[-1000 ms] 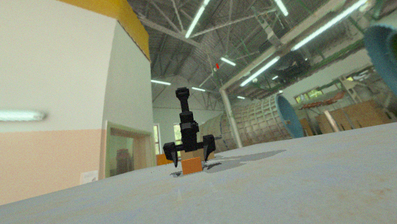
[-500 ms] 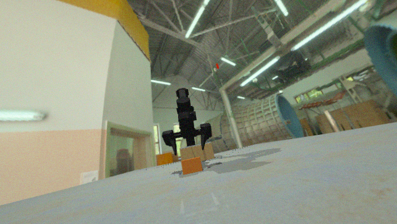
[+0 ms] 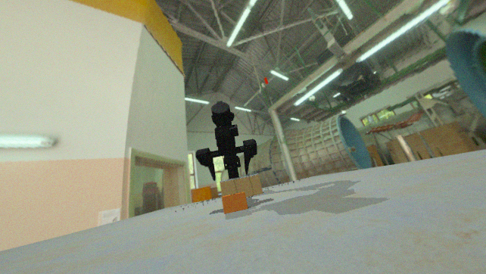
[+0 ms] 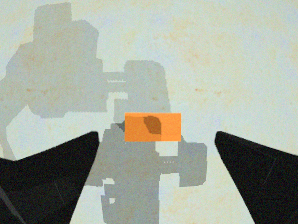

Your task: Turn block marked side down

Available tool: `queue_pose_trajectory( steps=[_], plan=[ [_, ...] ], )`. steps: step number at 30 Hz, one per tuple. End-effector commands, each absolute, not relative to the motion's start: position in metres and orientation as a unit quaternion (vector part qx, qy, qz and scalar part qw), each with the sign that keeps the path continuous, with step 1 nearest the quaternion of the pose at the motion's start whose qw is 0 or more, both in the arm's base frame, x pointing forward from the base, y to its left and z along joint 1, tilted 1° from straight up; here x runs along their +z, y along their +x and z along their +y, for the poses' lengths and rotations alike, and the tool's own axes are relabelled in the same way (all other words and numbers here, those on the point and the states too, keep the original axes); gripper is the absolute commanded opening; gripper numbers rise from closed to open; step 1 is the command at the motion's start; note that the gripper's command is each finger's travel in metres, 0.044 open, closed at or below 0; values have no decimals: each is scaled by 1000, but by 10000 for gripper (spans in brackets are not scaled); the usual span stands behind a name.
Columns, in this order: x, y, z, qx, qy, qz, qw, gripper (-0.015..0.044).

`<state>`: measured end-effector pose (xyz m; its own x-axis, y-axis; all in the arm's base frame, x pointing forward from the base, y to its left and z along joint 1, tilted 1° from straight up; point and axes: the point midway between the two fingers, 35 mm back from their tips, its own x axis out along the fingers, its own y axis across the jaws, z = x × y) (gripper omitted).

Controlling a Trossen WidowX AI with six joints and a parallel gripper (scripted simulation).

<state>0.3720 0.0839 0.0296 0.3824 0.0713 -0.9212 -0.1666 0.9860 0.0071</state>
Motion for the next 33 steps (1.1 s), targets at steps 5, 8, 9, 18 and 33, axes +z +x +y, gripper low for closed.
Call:
queue_pose_trajectory(
  steps=[5, 8, 9, 18, 33],
  plan=[
    [45, 387, 87, 68, -51, 650, 755, 440],
    [52, 388, 87, 66, -53, 684, 724, 440],
    [53, 388, 87, 65, -53, 690, 719, 440],
    [30, 389, 87, 65, -54, 692, 717, 440],
    [-4, 390, 88, 65, -53, 692, 717, 440]
  ],
)
